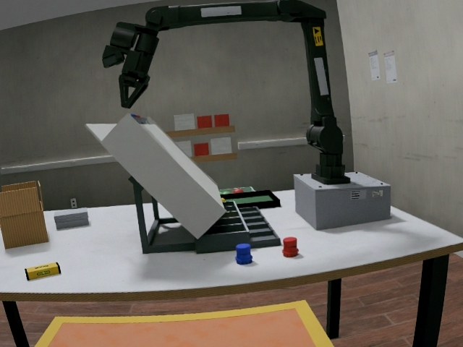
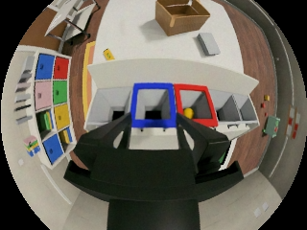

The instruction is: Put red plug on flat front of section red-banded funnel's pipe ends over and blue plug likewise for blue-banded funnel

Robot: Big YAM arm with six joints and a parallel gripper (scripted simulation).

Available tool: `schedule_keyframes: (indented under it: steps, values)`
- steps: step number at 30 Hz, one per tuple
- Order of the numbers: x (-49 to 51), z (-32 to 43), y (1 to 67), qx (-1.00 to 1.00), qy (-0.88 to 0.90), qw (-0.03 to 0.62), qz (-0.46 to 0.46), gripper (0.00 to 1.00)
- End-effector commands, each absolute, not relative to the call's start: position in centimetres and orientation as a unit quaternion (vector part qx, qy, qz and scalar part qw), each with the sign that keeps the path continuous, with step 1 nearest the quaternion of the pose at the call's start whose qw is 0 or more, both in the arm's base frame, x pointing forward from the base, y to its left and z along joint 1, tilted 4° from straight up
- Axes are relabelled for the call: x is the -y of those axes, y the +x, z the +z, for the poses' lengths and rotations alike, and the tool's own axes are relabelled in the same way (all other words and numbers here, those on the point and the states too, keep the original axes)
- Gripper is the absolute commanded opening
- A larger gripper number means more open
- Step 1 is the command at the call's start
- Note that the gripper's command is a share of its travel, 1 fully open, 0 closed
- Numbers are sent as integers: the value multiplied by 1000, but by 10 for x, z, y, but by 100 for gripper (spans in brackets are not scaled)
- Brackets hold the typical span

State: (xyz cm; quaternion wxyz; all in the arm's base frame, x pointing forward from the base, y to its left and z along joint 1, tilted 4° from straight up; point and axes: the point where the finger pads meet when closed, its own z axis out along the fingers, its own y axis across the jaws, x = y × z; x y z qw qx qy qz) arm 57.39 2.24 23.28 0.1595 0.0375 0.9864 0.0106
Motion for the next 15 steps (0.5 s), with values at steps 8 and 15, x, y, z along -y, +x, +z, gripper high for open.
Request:
schedule_keyframes:
  steps: [8,15]
  values:
    - [-20,281,599,-980,40,195,14,59]
    - [-23,279,555,-981,40,190,13,59]
